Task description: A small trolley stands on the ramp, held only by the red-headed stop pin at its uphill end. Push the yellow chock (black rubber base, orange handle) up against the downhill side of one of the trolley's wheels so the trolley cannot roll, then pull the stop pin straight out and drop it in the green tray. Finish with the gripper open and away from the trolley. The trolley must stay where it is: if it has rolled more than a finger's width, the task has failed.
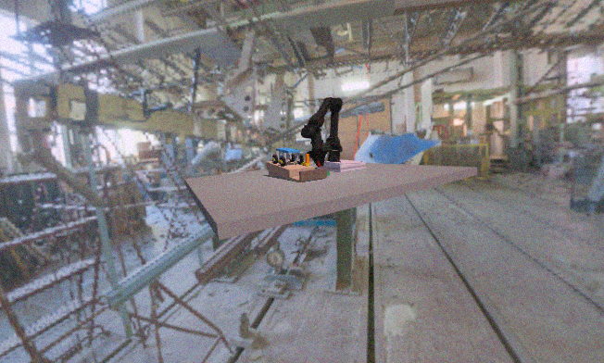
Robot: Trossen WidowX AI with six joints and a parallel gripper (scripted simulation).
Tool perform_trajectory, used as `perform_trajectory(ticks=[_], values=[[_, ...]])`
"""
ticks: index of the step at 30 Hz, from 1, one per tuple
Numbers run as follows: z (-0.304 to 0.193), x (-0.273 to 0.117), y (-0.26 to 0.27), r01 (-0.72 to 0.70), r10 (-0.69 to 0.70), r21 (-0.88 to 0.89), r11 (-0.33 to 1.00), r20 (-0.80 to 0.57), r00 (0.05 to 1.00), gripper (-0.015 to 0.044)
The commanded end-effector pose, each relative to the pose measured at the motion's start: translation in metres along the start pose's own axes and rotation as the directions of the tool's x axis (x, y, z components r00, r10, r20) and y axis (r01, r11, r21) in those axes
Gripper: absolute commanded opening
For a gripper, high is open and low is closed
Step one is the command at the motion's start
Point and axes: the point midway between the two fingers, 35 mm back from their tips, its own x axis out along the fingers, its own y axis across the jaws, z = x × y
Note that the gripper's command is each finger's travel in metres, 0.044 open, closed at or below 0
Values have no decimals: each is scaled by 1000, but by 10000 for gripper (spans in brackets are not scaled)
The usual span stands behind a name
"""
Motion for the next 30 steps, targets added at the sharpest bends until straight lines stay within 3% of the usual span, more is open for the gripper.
perform_trajectory(ticks=[1,30], values=[[0,0,3,7,-7,-4,1000,-3,1000,190],[0,10,26,5,-5,-4,1000,-3,1000,190]])
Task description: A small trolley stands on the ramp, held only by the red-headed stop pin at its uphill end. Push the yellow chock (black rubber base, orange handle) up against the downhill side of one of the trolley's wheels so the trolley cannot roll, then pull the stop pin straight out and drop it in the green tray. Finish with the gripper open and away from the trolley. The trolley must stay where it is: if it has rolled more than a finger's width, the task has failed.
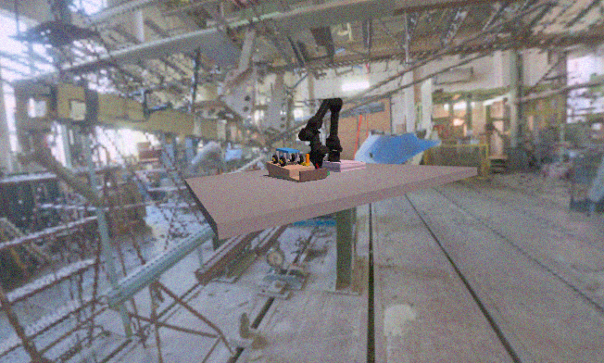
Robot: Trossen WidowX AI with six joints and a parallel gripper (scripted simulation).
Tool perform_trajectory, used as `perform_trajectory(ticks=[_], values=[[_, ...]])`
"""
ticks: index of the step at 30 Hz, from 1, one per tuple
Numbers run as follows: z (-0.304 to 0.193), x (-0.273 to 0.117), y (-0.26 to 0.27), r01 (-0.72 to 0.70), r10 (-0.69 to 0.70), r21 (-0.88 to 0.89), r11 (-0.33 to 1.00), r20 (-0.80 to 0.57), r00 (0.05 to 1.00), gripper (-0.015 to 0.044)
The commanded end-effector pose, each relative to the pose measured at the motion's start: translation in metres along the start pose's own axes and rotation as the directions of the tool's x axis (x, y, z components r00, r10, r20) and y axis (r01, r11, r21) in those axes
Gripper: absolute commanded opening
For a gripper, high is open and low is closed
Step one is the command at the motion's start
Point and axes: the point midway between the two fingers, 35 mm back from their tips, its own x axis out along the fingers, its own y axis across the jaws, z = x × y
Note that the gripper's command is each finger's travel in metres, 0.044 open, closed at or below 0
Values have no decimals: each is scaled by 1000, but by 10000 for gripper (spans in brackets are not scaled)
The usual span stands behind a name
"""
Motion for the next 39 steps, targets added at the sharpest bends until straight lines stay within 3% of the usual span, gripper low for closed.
perform_trajectory(ticks=[1,20,26,39], values=[[0,2,2,5,-5,-3,1000,0,1000,190],[-2,8,13,4,-4,-3,1000,0,1000,190],[-1,7,12,4,-4,0,1000,1,1000,340],[1,-18,9,4,-4,-3,1000,0,1000,340]])
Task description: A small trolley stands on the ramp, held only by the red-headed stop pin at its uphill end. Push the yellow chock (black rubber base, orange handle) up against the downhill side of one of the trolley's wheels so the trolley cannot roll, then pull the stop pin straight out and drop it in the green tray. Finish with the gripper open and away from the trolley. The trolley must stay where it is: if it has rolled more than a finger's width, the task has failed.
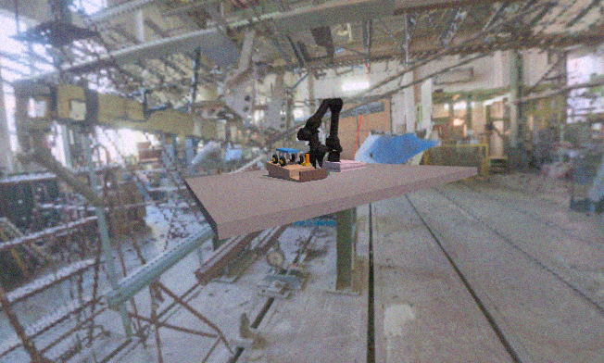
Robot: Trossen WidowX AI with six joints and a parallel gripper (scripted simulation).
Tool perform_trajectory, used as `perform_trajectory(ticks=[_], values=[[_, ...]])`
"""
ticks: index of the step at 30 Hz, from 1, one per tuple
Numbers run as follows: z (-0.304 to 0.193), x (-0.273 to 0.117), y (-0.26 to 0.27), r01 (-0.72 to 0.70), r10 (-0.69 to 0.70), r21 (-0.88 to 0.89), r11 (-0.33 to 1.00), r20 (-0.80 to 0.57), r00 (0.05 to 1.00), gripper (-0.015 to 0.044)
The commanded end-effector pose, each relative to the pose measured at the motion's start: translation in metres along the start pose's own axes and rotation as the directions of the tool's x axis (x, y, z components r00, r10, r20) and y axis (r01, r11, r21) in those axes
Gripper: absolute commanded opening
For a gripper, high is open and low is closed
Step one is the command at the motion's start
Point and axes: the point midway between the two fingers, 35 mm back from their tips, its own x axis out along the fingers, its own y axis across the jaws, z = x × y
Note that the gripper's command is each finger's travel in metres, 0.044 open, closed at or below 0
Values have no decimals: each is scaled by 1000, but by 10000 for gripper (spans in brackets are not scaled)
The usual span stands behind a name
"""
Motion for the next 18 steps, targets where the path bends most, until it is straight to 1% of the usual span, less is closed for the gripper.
perform_trajectory(ticks=[1,4,18], values=[[-1,-13,-2,5,-5,-7,1000,-11,1000,366],[-1,-22,-4,5,-5,-7,1000,-11,1000,440],[-1,-61,-11,5,-5,-7,1000,-12,1000,440]])
